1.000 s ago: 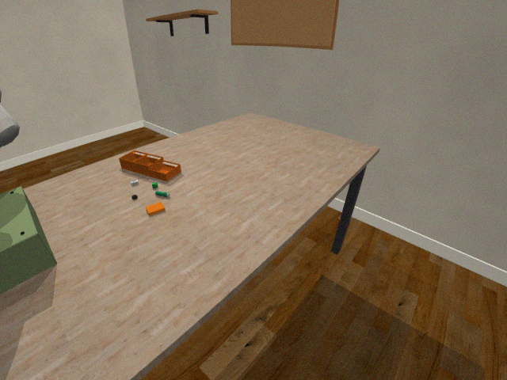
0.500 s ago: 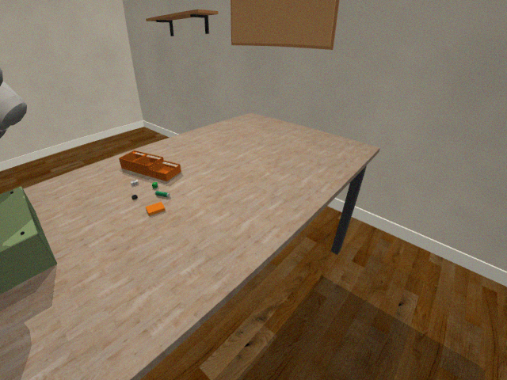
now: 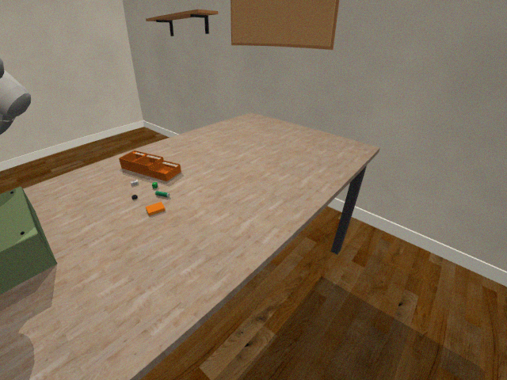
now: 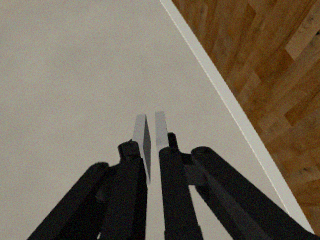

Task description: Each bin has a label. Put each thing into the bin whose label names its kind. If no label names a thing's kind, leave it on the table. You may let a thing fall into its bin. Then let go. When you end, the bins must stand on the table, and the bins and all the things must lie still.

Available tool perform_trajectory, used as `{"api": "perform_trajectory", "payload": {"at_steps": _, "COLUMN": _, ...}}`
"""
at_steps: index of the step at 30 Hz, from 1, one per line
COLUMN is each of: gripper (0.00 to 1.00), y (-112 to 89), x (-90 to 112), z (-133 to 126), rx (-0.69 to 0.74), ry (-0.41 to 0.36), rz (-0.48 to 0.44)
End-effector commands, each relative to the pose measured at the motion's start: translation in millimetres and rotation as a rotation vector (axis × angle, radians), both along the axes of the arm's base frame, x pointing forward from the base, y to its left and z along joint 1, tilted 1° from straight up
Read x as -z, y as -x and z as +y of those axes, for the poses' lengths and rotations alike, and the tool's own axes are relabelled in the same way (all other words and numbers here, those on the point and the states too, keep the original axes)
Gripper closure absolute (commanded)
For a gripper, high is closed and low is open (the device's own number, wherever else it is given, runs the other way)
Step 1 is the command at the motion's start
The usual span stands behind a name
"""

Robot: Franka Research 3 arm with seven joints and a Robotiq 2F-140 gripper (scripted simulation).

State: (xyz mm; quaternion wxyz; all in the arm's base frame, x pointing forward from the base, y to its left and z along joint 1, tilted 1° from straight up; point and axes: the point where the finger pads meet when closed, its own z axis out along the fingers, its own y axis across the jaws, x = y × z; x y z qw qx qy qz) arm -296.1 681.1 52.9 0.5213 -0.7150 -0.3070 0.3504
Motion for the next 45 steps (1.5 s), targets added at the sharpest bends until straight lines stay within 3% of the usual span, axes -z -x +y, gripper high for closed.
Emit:
{"api": "perform_trajectory", "payload": {"at_steps": 1, "gripper": 0.95, "y": -8.5, "x": 14.3, "z": 9.8, "rx": 0.008, "ry": -0.002, "rz": -0.033}}
{"api": "perform_trajectory", "payload": {"at_steps": 4, "gripper": 0.95, "y": -28.9, "x": 23.2, "z": 21.2, "rx": 0.089, "ry": 0.026, "rz": -0.157}}
{"api": "perform_trajectory", "payload": {"at_steps": 10, "gripper": 0.95, "y": -67.8, "x": 40.1, "z": 42.9, "rx": 0.094, "ry": 0.028, "rz": -0.164}}
{"api": "perform_trajectory", "payload": {"at_steps": 12, "gripper": 0.95, "y": -67.8, "x": 40.1, "z": 42.9, "rx": 0.094, "ry": 0.028, "rz": -0.164}}
{"api": "perform_trajectory", "payload": {"at_steps": 14, "gripper": 0.95, "y": -82.6, "x": 45.0, "z": 48.8, "rx": 0.147, "ry": 0.051, "rz": -0.245}}
{"api": "perform_trajectory", "payload": {"at_steps": 17, "gripper": 0.95, "y": -90.0, "x": 47.5, "z": 51.7, "rx": 0.174, "ry": 0.063, "rz": -0.285}}
{"api": "perform_trajectory", "payload": {"at_steps": 23, "gripper": 0.95, "y": -134.4, "x": 62.2, "z": 69.5, "rx": 0.178, "ry": 0.065, "rz": -0.290}}
{"api": "perform_trajectory", "payload": {"at_steps": 25, "gripper": 0.95, "y": -134.9, "x": 62.4, "z": 69.7, "rx": 0.178, "ry": 0.065, "rz": -0.290}}
{"api": "perform_trajectory", "payload": {"at_steps": 28, "gripper": 0.95, "y": -158.5, "x": 68.2, "z": 75.9, "rx": 0.259, "ry": 0.109, "rz": -0.409}}
{"api": "perform_trajectory", "payload": {"at_steps": 31, "gripper": 0.95, "y": -182.0, "x": 73.9, "z": 82.1, "rx": 0.261, "ry": 0.110, "rz": -0.413}}
{"api": "perform_trajectory", "payload": {"at_steps": 33, "gripper": 0.95, "y": -182.0, "x": 73.9, "z": 82.1, "rx": 0.261, "ry": 0.110, "rz": -0.413}}
{"api": "perform_trajectory", "payload": {"at_steps": 36, "gripper": 0.95, "y": -205.5, "x": 79.7, "z": 88.3, "rx": 0.261, "ry": 0.110, "rz": -0.413}}
{"api": "perform_trajectory", "payload": {"at_steps": 38, "gripper": 0.95, "y": -208.6, "x": 80.4, "z": 89.1, "rx": 0.261, "ry": 0.110, "rz": -0.413}}
{"api": "perform_trajectory", "payload": {"at_steps": 41, "gripper": 0.95, "y": -233.0, "x": 84.4, "z": 92.5, "rx": 0.342, "ry": 0.163, "rz": -0.527}}
{"api": "perform_trajectory", "payload": {"at_steps": 45, "gripper": 0.95, "y": -265.6, "x": 89.8, "z": 97.1, "rx": 0.343, "ry": 0.164, "rz": -0.529}}
